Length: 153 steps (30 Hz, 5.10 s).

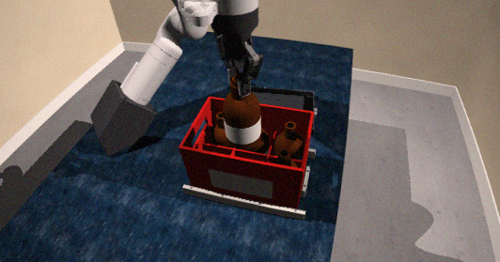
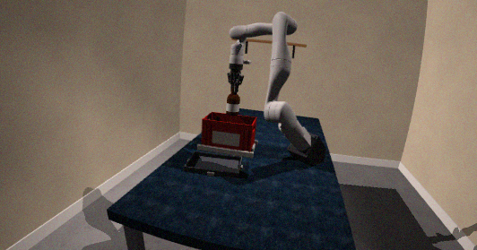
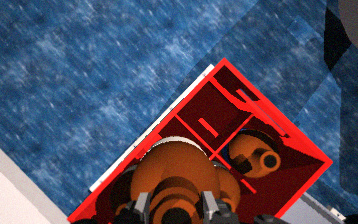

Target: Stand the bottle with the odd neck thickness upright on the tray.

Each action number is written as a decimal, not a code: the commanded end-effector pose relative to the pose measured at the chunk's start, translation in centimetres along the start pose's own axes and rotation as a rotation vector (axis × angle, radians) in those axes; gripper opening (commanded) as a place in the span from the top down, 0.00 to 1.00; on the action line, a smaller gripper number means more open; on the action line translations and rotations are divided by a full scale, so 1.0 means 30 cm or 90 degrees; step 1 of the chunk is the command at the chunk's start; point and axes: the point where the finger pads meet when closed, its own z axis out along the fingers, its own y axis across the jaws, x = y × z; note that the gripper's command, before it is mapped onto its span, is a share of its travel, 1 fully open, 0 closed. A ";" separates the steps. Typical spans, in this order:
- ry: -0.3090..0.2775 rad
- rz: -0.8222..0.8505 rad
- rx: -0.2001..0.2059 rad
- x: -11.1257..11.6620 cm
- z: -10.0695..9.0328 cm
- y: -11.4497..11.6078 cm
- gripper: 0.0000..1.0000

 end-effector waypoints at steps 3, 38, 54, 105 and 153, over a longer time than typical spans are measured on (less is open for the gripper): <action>0.000 0.000 0.001 0.000 -0.002 -0.001 1.00; 0.000 0.000 0.001 -0.002 -0.002 0.002 1.00; 0.000 0.000 0.001 -0.014 -0.002 0.013 1.00; 0.000 0.000 0.001 -0.160 -0.002 0.152 1.00; 0.000 0.000 0.001 -0.436 -0.001 0.414 1.00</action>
